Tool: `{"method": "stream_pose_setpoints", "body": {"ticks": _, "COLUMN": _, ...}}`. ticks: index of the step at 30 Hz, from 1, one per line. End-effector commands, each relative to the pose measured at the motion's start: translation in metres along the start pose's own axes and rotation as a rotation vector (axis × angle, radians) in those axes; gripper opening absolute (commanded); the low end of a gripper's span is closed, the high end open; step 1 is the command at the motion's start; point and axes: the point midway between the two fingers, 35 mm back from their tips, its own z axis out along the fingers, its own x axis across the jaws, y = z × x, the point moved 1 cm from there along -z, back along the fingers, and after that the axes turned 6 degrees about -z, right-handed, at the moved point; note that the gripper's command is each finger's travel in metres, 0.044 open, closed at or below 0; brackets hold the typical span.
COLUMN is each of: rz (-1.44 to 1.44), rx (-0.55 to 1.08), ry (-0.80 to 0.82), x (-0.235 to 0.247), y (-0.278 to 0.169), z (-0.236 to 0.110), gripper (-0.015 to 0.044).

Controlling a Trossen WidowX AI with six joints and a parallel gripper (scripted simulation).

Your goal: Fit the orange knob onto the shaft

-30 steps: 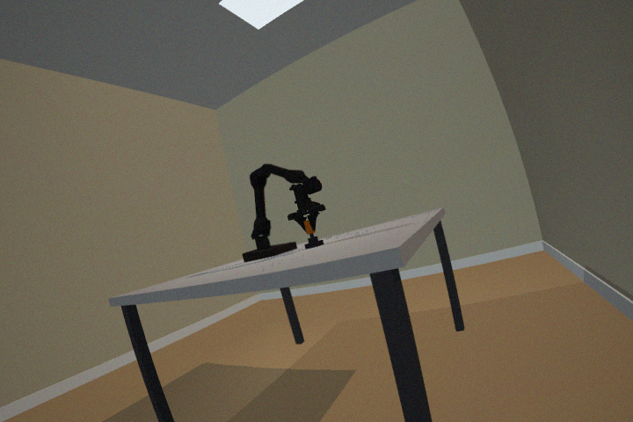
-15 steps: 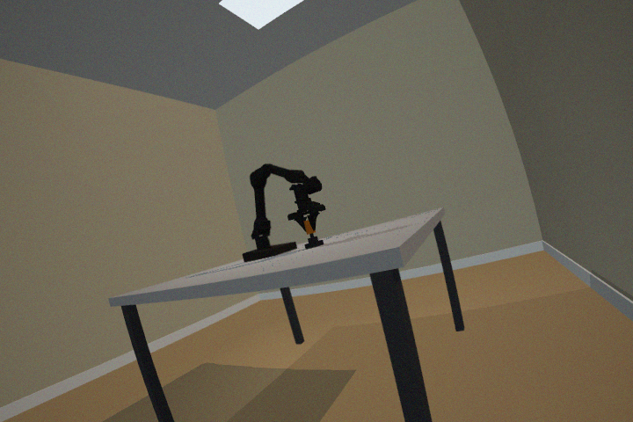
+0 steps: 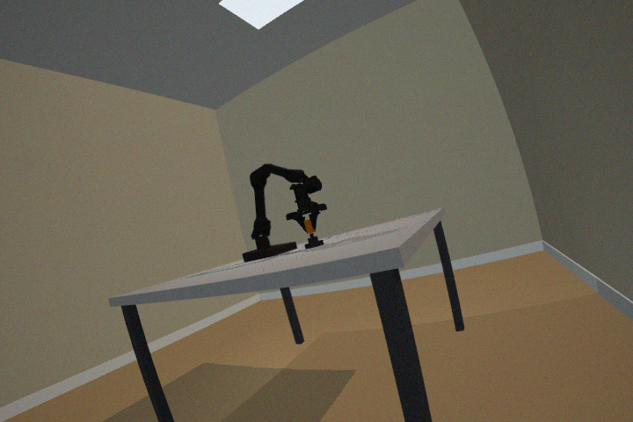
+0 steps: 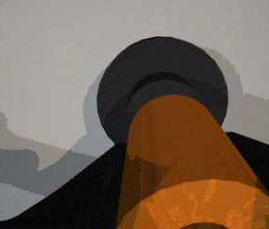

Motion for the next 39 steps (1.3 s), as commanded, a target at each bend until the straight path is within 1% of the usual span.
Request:
{"method": "stream_pose_setpoints", "body": {"ticks": 1, "rz": -0.017, "rx": -0.002, "ry": -0.002, "x": 0.0004, "y": 0.0005, "z": 0.0012, "gripper": 0.0}}
{"method": "stream_pose_setpoints", "body": {"ticks": 25, "rz": -0.017, "rx": -0.002, "ry": -0.002, "x": 0.0003, "y": 0.0006, "z": 0.0036, "gripper": 0.0}}
{"method": "stream_pose_setpoints", "body": {"ticks": 31, "rz": -0.017, "rx": -0.002, "ry": -0.002, "x": -0.0002, "y": 0.0004, "z": -0.002, "gripper": 0.0}}
{"method": "stream_pose_setpoints", "body": {"ticks": 39, "rz": -0.226, "rx": -0.002, "ry": -0.002, "x": -0.0011, "y": 0.0001, "z": -0.0011, "gripper": 0.0}}
